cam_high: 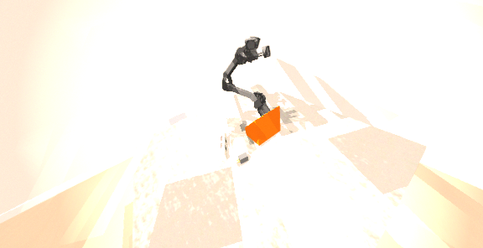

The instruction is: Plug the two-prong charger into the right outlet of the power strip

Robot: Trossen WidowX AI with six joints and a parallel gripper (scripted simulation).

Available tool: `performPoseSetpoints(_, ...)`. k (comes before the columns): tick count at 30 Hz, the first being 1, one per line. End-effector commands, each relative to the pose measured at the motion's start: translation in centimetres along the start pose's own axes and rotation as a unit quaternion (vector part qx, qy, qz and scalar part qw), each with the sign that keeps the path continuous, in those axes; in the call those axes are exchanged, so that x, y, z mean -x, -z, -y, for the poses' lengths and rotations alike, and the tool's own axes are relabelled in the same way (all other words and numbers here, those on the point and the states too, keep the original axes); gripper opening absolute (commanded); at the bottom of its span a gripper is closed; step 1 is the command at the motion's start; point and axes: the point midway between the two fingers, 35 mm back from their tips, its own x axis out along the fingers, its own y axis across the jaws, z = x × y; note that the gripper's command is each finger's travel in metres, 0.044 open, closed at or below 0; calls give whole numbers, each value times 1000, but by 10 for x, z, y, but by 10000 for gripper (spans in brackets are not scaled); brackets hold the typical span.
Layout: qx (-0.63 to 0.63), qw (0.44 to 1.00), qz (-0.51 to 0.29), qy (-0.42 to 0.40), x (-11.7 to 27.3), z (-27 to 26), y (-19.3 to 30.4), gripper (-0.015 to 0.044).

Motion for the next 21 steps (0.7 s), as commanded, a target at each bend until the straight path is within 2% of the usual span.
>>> performPoseSetpoints(1, -9, 1000, -15, 14, -8, 0, 1, 440)
performPoseSetpoints(21, -46, 987, -108, 112, -65, 13, 16, 440)
